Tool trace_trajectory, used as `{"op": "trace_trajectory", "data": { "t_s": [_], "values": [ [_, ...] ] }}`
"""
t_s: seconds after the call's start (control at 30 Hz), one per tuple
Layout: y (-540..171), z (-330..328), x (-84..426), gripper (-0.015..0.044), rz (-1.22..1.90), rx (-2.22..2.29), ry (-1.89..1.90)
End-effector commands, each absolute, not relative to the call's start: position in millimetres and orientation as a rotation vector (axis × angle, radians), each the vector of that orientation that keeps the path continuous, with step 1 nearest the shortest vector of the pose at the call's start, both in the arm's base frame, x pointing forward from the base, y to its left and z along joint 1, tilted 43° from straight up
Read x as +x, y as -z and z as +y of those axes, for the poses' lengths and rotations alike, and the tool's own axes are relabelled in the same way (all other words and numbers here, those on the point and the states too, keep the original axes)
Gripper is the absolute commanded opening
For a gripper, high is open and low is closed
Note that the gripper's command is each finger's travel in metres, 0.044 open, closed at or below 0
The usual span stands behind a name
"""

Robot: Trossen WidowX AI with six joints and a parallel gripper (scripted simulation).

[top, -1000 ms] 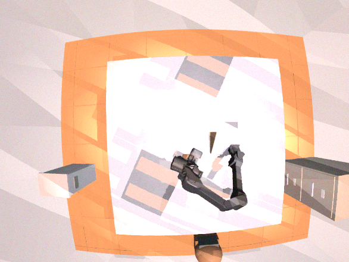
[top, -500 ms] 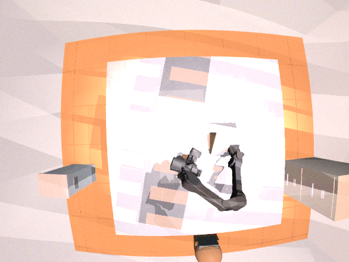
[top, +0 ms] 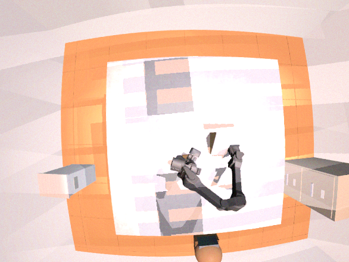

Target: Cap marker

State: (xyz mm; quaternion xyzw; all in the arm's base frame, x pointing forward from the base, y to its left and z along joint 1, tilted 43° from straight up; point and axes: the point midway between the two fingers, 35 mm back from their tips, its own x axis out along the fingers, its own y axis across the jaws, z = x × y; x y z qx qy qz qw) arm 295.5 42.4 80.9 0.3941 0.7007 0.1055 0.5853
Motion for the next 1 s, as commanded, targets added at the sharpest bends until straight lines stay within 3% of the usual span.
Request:
{"op": "trace_trajectory", "data": {
  "t_s": [0.0, 0.43, 0.97],
  "values": [
    [-76.5, 47.0, 294.4, 0.0, 1.64, 0.927, -0.244],
    [-76.1, 47.2, 294.3, 0.0, 1.64, 0.927, -0.244],
    [-76.2, 46.4, 294.4, 0.042, 1.639, 0.919, -0.244]
  ]
}}
